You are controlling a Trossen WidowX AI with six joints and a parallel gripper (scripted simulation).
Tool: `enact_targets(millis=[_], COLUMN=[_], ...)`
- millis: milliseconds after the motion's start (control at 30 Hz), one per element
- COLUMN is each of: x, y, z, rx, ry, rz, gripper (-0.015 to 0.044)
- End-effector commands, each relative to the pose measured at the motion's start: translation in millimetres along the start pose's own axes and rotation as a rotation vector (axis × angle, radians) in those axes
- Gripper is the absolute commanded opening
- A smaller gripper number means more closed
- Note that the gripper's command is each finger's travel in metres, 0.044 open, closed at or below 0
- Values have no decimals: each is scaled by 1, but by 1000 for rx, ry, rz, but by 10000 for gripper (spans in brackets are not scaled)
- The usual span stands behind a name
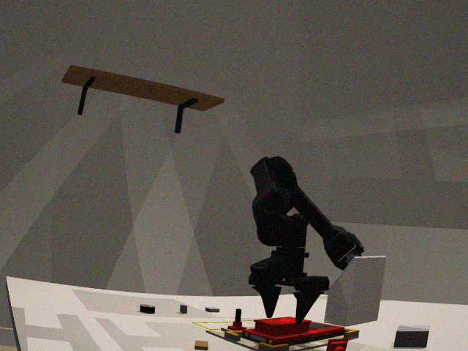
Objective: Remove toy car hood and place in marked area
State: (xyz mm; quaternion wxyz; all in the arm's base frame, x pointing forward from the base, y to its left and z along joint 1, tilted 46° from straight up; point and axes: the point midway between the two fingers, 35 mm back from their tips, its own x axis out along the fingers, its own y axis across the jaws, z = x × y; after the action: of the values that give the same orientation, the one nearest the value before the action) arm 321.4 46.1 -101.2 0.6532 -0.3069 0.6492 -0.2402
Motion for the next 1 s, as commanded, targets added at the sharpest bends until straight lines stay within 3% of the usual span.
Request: enact_targets(millis=[0,867,967], x=[3,15,13], y=[0,-1,0], z=[0,0,0], rx=[-4,-4,0], ry=[-2,-2,0], rz=[-6,-7,-1], gripper=[440,440,361])
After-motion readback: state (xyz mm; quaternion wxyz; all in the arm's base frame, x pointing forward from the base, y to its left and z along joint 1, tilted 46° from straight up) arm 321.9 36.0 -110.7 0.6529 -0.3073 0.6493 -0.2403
